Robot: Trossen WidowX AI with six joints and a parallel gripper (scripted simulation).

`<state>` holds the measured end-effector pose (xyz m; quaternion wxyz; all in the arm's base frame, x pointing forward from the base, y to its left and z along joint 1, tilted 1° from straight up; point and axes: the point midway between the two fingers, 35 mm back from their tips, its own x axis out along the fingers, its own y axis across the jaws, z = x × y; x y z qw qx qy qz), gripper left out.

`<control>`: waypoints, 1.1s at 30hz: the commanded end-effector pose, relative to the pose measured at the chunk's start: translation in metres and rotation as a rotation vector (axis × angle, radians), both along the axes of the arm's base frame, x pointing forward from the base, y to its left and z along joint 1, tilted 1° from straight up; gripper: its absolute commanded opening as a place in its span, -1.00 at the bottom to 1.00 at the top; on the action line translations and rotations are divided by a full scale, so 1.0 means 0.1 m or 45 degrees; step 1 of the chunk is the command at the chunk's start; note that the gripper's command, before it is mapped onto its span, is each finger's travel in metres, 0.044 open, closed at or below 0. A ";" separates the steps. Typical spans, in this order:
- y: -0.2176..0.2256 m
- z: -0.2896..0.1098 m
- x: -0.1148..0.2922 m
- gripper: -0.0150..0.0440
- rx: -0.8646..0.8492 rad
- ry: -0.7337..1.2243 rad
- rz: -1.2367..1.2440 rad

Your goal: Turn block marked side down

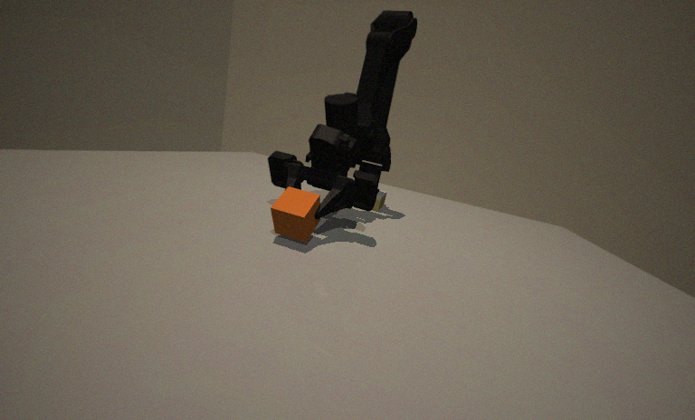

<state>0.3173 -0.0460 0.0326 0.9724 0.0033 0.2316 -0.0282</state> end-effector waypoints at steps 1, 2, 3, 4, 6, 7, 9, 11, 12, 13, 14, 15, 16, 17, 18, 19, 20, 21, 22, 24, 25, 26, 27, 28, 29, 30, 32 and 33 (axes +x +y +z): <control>0.00 0.01 0.00 -0.22 0.006 -0.007 0.001; 0.00 0.01 0.00 -0.14 0.006 -0.007 0.001; 0.00 0.01 0.00 -0.05 0.006 -0.007 0.001; 0.00 0.01 0.00 0.04 0.006 -0.007 0.001; 0.00 0.01 0.00 0.22 0.006 -0.007 0.001; 0.00 0.01 0.00 0.31 0.006 -0.007 0.001; 0.00 0.01 0.00 0.49 0.006 -0.007 0.001; 0.00 0.01 0.00 0.67 0.006 -0.007 0.001; 0.00 0.01 0.00 0.75 0.006 -0.007 0.001; 0.00 0.01 0.00 0.84 0.006 -0.007 0.001; 0.00 0.01 0.00 0.93 0.006 -0.007 0.001; 0.00 0.01 0.00 1.00 0.006 -0.007 0.001; 0.00 0.01 0.00 1.00 0.006 -0.007 0.001; 0.00 0.01 0.00 1.00 0.006 -0.007 0.001; 0.00 0.01 0.00 1.00 0.006 -0.007 0.001; 0.00 0.01 0.00 1.00 0.006 -0.007 0.001; 0.00 0.01 0.00 1.00 0.006 -0.007 0.001; 0.00 0.01 0.00 1.00 0.006 -0.007 0.001; 0.00 0.01 0.00 1.00 0.006 -0.007 0.001; 0.00 0.01 0.00 1.00 0.006 -0.007 0.001; 0.00 0.01 0.00 1.00 0.006 -0.007 0.001; 0.00 0.01 0.00 1.00 0.006 -0.007 0.001; 0.00 0.01 0.00 1.00 0.006 -0.007 0.001; 0.00 0.01 0.00 1.00 0.006 -0.007 0.001; 0.00 0.01 0.00 1.00 0.006 -0.007 0.001; 0.00 0.01 0.00 1.00 0.006 -0.007 0.001; 0.00 0.01 0.00 1.00 0.006 -0.007 0.001; 0.00 0.01 0.00 1.00 0.006 -0.007 0.001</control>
